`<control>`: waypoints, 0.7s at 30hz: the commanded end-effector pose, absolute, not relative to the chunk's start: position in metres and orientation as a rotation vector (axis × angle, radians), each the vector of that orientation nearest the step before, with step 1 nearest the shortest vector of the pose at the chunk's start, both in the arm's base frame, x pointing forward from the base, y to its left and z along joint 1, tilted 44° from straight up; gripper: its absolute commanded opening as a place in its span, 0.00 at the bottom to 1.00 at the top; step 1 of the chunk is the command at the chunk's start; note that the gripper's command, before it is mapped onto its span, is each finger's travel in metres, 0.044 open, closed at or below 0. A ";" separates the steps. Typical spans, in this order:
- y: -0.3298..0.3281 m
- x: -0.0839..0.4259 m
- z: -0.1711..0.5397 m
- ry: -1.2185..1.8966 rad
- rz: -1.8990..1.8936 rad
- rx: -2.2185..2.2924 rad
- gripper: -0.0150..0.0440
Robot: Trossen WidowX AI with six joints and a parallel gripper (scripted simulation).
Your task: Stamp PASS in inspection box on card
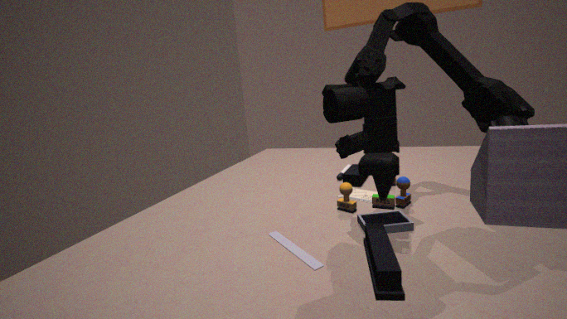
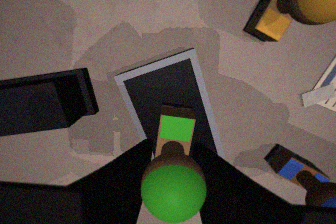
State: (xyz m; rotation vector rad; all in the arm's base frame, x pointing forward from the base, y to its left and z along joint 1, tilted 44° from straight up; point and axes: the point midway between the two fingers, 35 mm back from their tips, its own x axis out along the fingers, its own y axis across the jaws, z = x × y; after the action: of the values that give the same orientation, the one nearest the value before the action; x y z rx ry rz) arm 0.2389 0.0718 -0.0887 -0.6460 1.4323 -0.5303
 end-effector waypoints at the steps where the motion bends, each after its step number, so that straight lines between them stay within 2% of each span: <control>1: 0.070 0.240 -0.090 1.430 -0.526 -0.653 0.25; 21: 0.061 0.240 -0.099 1.429 -0.528 -0.654 0.25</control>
State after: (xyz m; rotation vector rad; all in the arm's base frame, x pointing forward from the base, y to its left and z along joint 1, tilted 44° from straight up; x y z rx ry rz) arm 0.2396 0.0620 -0.0984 -0.6466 1.4316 -0.5318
